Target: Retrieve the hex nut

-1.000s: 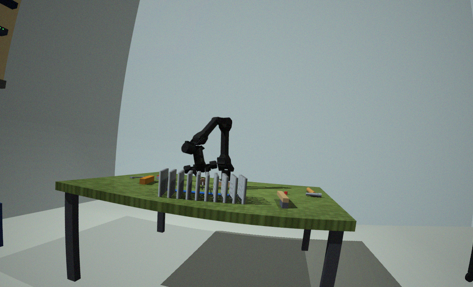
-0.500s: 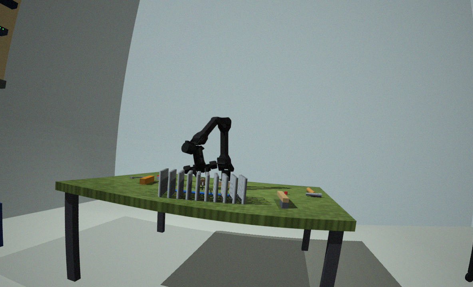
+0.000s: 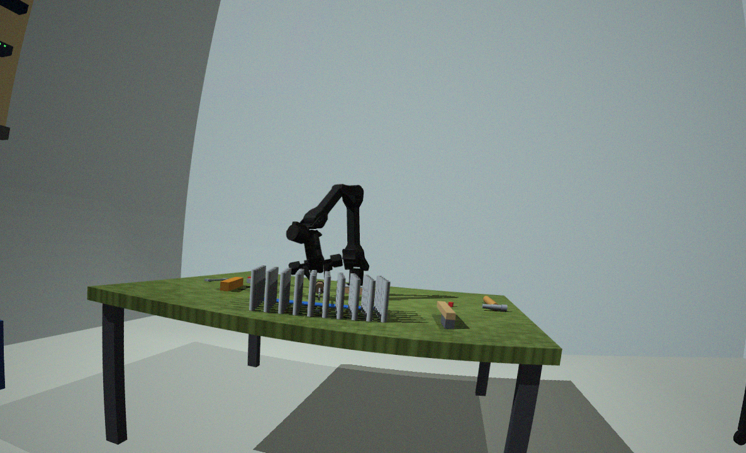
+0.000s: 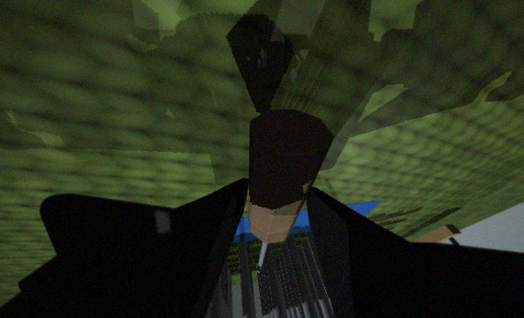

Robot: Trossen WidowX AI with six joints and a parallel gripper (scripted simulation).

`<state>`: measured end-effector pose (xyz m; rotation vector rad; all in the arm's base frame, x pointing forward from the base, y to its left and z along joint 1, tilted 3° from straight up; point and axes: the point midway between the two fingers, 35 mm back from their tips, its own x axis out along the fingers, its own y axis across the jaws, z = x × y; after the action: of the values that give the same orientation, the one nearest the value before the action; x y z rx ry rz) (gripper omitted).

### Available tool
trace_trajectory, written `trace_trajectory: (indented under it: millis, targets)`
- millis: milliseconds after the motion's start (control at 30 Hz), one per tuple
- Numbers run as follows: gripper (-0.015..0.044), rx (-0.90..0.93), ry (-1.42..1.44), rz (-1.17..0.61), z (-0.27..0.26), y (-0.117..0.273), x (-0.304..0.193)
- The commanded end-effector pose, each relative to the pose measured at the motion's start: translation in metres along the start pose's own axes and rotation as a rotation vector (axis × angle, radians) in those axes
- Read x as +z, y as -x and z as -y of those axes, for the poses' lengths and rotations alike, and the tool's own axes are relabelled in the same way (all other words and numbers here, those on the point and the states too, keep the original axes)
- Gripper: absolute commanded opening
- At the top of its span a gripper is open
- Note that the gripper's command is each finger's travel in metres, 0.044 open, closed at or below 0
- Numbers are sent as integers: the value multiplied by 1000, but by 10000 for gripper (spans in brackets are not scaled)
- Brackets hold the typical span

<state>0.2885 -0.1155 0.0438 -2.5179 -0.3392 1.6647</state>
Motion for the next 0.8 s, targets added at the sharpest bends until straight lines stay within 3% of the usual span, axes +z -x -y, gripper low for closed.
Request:
trace_trajectory:
  millis: [0, 767]
  targets:
    - [0, 4, -1, -2, -2, -2, -6]
    - [0, 4, -1, -4, -2, -10, -24]
